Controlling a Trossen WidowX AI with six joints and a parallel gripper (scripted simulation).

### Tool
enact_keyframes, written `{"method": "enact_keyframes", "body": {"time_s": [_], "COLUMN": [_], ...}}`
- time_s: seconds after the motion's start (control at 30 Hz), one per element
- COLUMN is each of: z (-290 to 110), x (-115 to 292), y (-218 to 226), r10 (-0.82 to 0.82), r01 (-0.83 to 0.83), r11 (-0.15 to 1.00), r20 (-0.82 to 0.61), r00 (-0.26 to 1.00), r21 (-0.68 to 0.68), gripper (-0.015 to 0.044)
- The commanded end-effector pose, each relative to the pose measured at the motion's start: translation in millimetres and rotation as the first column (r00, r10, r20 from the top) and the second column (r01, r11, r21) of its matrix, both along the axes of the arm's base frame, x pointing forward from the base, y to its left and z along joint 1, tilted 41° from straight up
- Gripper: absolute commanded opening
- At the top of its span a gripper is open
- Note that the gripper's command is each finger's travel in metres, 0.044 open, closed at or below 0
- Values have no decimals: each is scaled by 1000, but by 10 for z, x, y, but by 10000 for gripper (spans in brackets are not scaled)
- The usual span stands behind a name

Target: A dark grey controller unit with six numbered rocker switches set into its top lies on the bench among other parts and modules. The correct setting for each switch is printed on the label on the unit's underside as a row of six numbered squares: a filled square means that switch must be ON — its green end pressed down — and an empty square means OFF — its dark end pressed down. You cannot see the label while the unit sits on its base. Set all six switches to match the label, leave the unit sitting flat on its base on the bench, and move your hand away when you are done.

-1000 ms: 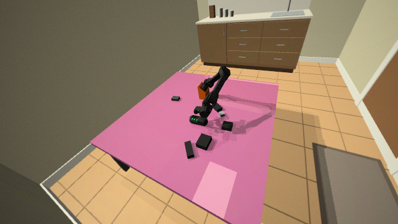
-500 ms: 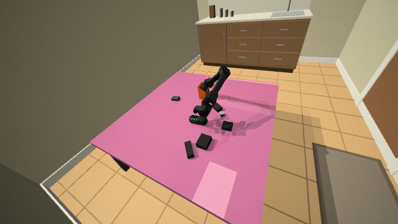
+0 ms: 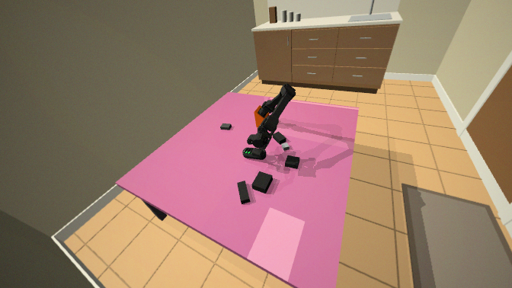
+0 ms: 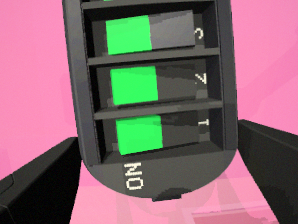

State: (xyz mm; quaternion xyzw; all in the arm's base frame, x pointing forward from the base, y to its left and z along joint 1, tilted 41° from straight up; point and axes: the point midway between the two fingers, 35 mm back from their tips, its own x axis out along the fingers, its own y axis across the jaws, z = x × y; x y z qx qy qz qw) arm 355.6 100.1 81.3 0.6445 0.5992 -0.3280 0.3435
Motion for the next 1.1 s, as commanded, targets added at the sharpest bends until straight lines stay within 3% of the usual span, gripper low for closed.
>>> {"method": "enact_keyframes", "body": {"time_s": [0.0,1.07], "z": [20,69], "x": [4,-12], "y": [-73,-335], "r10": [-7,-4], "r01": [7,3], "r11": [1000,998], "r20": [2,5], "r00": [1000,1000], "r21": [5,70], "gripper": [335,335]}}
